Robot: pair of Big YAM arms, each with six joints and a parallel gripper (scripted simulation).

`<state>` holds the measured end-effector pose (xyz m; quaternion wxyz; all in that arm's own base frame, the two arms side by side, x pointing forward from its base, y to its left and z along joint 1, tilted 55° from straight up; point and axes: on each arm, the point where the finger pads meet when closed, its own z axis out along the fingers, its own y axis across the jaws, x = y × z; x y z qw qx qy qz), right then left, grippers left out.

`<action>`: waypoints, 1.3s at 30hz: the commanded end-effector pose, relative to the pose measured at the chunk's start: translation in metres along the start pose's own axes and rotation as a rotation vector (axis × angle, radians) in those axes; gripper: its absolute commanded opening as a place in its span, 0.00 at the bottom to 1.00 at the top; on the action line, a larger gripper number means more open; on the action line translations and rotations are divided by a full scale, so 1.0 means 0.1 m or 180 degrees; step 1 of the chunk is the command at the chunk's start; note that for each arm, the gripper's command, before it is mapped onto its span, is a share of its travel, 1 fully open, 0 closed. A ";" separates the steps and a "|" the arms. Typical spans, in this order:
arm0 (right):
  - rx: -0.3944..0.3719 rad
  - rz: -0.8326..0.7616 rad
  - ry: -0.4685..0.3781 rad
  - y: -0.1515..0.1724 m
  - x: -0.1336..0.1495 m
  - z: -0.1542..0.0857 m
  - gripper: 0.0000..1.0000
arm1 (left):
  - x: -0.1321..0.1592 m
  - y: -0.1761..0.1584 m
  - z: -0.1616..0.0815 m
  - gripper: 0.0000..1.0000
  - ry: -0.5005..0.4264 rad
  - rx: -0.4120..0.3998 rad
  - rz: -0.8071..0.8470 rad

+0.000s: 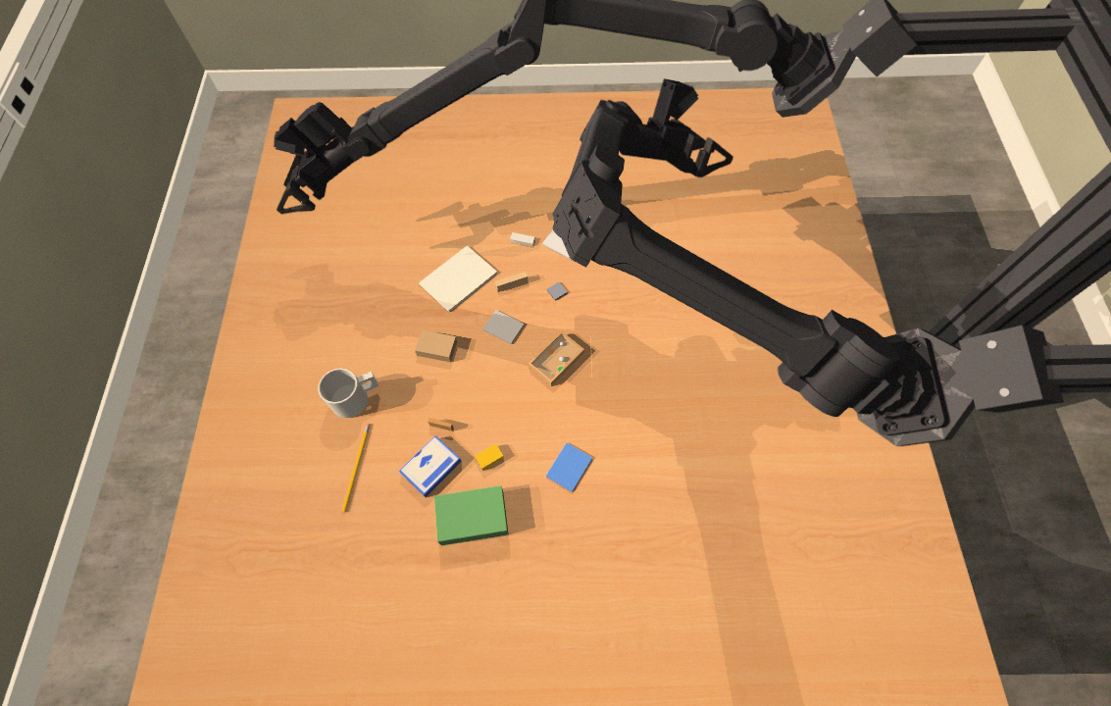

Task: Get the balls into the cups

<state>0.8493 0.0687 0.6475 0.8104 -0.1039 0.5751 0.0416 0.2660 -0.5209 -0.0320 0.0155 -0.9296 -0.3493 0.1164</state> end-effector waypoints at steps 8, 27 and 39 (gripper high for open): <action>0.0002 -0.0024 -0.0148 0.01 -0.31 -0.03 1.00 | 0.62 0.19 -0.35 1.00 -0.0043 -0.0286 -0.0479; 0.0002 -0.0024 -0.0148 0.01 -0.31 -0.03 1.00 | 2.03 0.30 -1.17 1.00 -0.0112 -0.0971 -0.1561; 0.0002 -0.0024 -0.0148 0.01 -0.31 -0.03 1.00 | 3.62 -0.11 -2.07 1.00 -0.0134 -0.1745 -0.2760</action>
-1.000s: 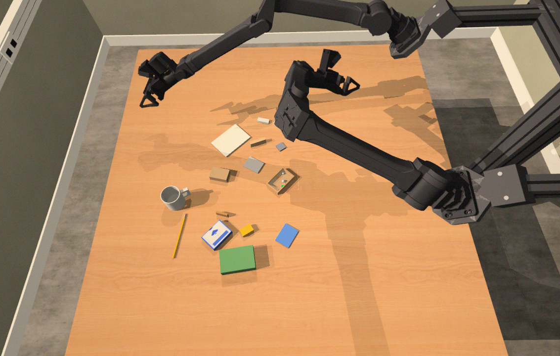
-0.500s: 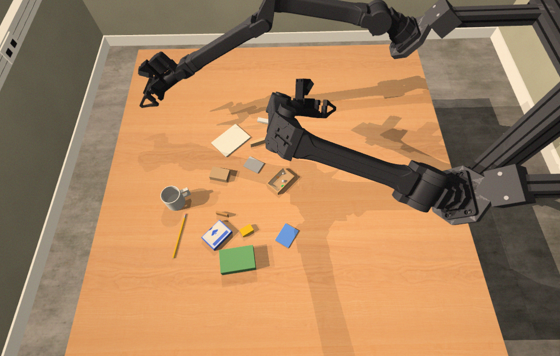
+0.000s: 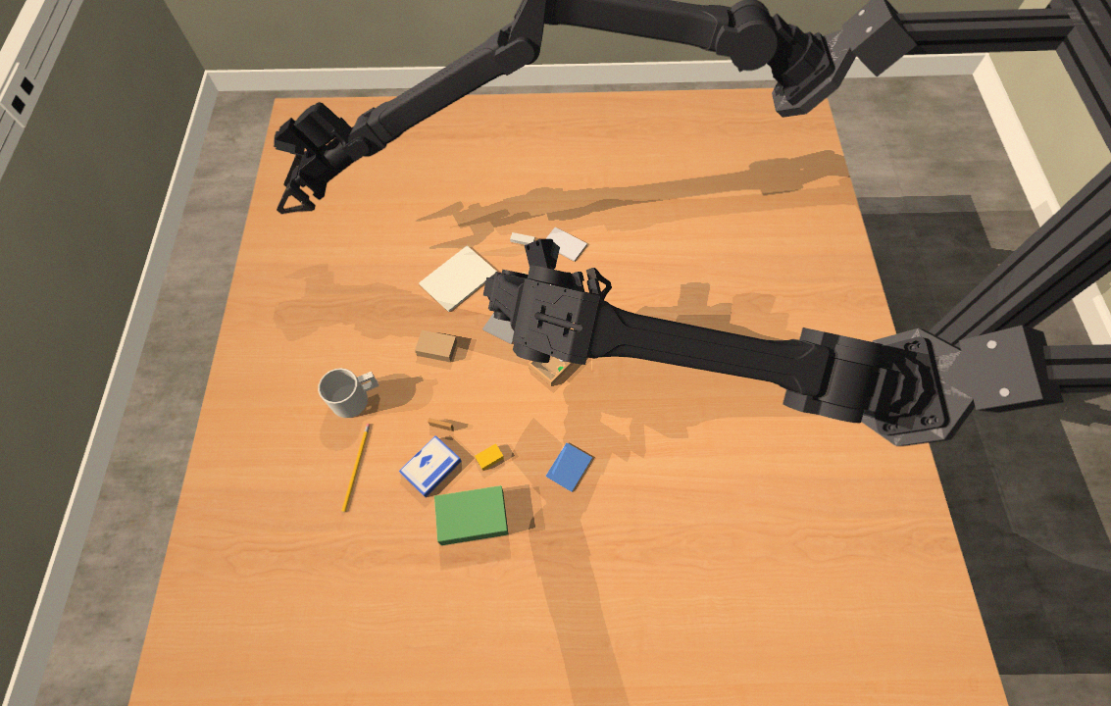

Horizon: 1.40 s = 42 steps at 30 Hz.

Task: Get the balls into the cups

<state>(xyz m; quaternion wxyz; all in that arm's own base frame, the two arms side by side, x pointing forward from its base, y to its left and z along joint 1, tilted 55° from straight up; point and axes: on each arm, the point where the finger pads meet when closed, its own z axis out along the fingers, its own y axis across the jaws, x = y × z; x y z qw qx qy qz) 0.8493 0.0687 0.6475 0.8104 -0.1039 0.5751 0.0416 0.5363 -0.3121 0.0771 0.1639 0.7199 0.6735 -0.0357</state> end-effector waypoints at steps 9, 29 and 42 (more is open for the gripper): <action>0.0002 -0.0024 -0.0148 0.01 -0.31 -0.03 1.00 | 1.44 0.84 -0.90 1.00 -0.0004 -0.0807 -0.1221; 0.0002 -0.0024 -0.0148 0.01 -0.31 -0.03 1.00 | 4.42 0.81 -3.14 1.00 0.0094 -0.2592 -0.3316; 0.0002 -0.0024 -0.0148 0.01 -0.31 -0.03 1.00 | 5.82 -0.25 -4.63 1.00 0.0230 -0.3859 -0.4386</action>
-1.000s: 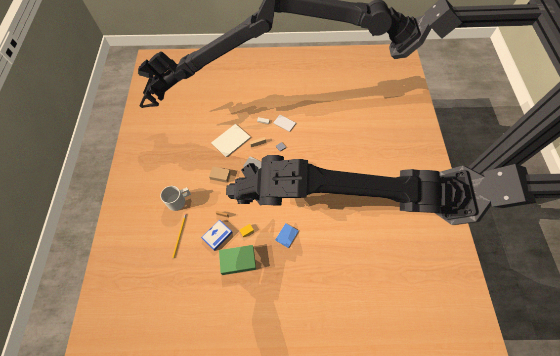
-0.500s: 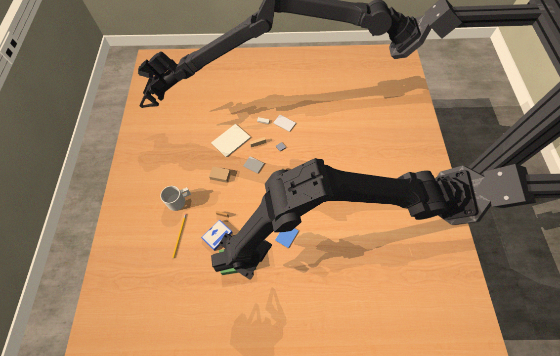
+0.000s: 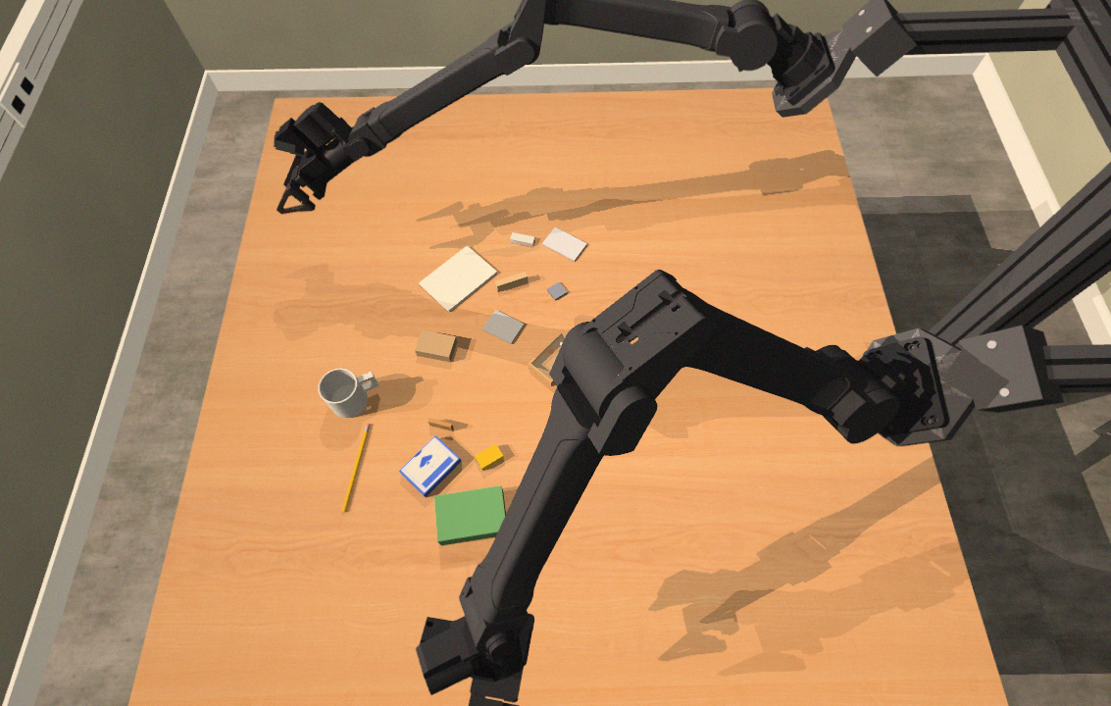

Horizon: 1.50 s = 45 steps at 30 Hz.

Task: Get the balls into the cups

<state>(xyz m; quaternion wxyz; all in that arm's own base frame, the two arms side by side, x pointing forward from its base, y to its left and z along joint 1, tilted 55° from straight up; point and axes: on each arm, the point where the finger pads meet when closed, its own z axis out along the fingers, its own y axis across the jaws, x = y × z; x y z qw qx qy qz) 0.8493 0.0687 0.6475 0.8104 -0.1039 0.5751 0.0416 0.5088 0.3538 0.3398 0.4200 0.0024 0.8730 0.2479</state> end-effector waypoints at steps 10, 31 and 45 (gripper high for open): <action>0.0002 -0.0024 -0.0148 0.01 -0.31 -0.03 1.00 | 0.77 1.81 -1.10 1.00 -0.0175 -0.1300 -0.1079; 0.0002 -0.0024 -0.0148 0.01 -0.31 -0.03 1.00 | 1.68 3.06 -3.06 1.00 -0.0530 -0.2878 -0.1870; 0.0002 -0.0024 -0.0148 0.01 -0.31 -0.03 1.00 | 2.05 3.28 -4.24 1.00 -0.0787 -0.3727 -0.2110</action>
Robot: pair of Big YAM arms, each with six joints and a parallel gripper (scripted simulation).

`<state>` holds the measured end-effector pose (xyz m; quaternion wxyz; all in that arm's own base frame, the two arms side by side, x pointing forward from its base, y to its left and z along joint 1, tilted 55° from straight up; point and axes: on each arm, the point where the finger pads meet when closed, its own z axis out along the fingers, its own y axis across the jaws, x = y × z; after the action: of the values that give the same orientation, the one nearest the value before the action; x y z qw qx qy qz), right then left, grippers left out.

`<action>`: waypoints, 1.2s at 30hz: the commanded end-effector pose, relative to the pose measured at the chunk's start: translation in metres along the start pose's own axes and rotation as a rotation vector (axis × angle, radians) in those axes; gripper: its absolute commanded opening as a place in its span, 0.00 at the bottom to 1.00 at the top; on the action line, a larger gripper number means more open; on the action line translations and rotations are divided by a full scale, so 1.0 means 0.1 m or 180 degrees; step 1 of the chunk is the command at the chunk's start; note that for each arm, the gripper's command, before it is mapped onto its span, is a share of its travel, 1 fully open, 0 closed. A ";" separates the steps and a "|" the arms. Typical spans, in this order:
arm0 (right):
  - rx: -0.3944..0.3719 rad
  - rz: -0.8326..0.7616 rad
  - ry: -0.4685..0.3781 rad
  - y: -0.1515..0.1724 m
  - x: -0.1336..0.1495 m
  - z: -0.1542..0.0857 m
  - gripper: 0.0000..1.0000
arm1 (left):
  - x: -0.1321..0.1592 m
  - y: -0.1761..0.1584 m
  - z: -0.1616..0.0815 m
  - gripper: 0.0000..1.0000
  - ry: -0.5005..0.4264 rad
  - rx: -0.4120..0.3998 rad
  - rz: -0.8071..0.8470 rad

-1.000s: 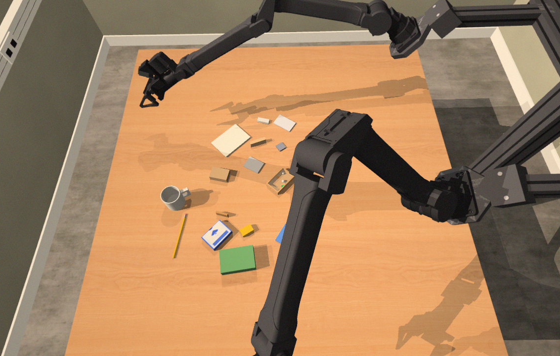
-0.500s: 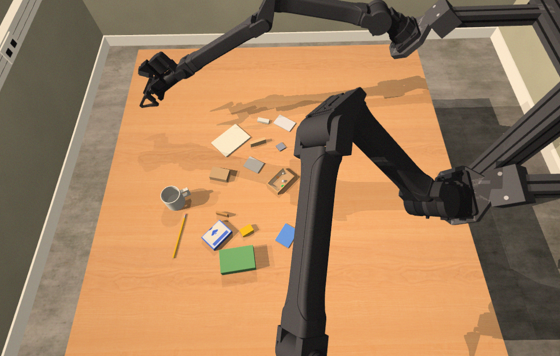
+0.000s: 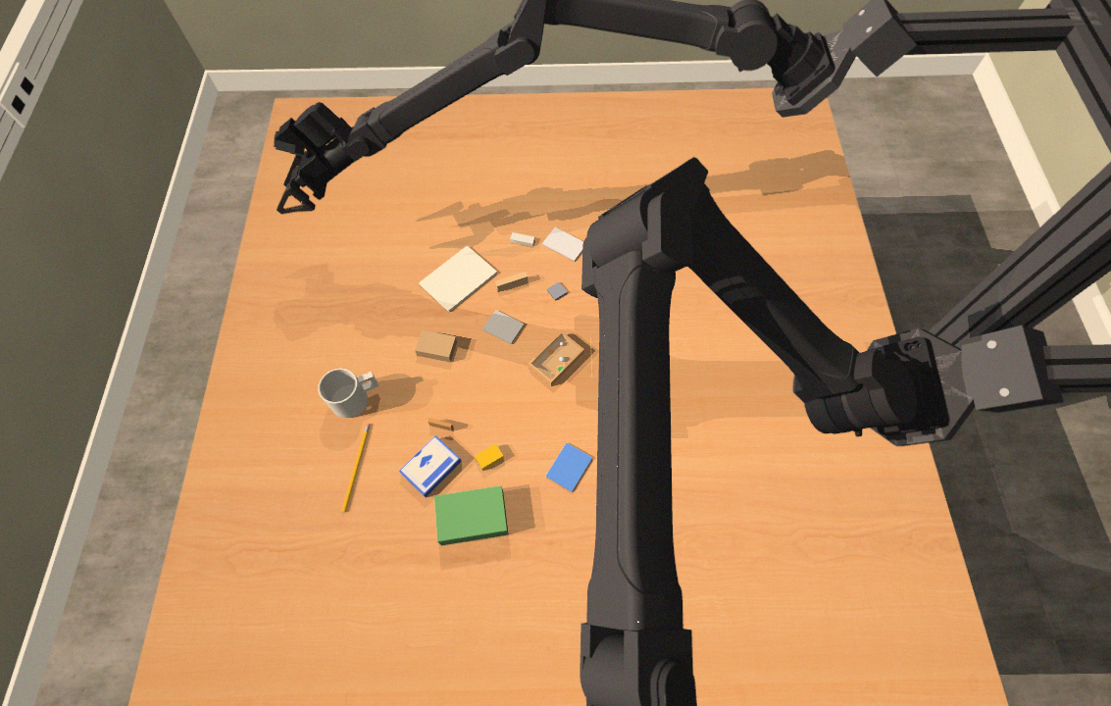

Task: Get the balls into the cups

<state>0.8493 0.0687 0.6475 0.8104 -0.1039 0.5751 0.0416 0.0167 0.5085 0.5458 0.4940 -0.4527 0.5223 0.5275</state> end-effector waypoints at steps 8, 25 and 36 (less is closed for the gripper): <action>0.0002 -0.0024 -0.0148 0.01 -0.31 -0.03 1.00 | -0.16 0.49 -0.18 1.00 -0.0203 -0.0328 -0.0194; 0.0002 -0.0024 -0.0148 0.01 -0.31 -0.03 1.00 | -0.26 0.80 -0.34 1.00 -0.0329 -0.0547 -0.0270; 0.0002 -0.0024 -0.0148 0.01 -0.31 -0.03 1.00 | -0.27 0.82 -0.35 1.00 -0.0338 -0.0561 -0.0275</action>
<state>0.8493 0.0687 0.6475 0.8104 -0.1039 0.5751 0.0416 -0.0527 0.4794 0.5779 0.5020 -0.4842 0.4388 0.5665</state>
